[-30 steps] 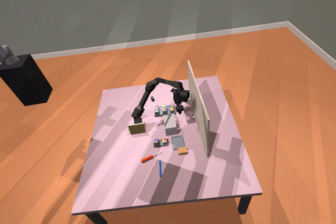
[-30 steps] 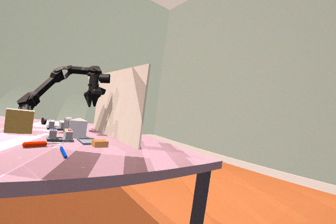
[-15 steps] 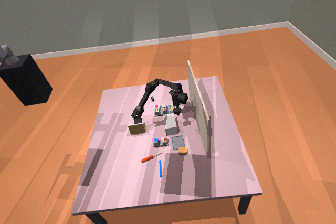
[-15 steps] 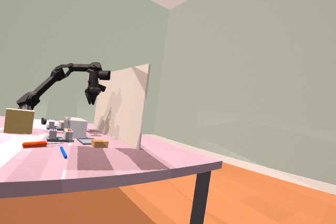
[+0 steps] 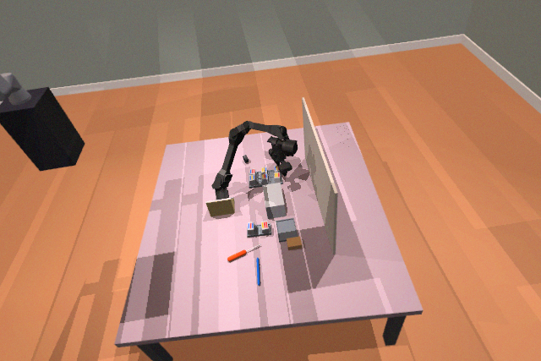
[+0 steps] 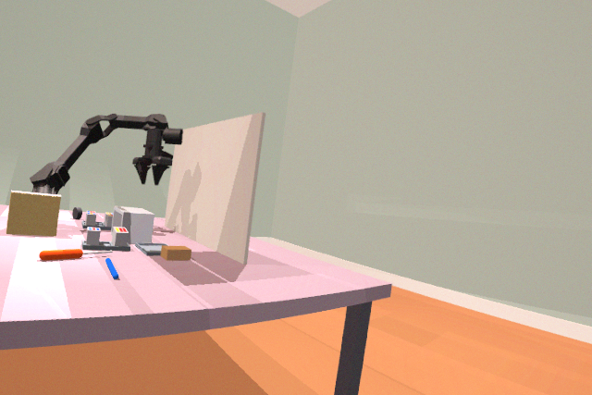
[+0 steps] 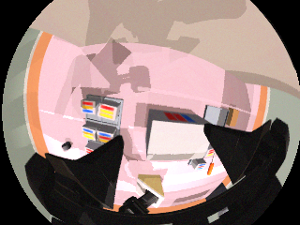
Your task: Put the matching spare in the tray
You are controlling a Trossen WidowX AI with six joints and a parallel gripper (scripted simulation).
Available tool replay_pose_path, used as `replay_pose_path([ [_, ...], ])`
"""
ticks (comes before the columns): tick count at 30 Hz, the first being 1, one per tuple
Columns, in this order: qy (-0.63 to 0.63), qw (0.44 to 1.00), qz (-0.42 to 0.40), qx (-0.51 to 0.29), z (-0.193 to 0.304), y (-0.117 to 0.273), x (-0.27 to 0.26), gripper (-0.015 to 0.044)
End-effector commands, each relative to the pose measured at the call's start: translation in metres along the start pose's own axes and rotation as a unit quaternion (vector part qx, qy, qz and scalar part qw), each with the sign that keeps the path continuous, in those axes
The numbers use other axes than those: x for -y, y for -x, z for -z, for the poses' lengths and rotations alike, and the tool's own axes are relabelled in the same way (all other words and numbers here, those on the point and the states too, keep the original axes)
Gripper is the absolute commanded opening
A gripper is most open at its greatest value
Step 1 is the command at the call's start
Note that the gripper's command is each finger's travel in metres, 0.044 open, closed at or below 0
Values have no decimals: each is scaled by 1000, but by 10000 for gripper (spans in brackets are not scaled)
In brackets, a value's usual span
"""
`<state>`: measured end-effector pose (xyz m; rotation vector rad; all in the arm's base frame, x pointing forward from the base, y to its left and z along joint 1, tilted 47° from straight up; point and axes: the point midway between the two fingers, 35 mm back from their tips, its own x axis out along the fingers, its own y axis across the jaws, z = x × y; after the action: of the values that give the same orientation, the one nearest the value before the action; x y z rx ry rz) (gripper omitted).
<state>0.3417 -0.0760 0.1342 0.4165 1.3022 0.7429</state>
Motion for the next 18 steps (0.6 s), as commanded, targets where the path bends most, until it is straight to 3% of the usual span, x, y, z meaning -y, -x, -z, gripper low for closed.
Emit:
replay_pose_path([
  [1, 122, 993, -3, 1, 8, -3, -57, 440],
  [7, 328, 944, -13, -3, 44, -17, -140, 440],
  [13, 521, 853, -29, 0, 99, -34, -202, 440],
  [18, 565, 824, -34, 2, 115, -39, -213, 440],
])
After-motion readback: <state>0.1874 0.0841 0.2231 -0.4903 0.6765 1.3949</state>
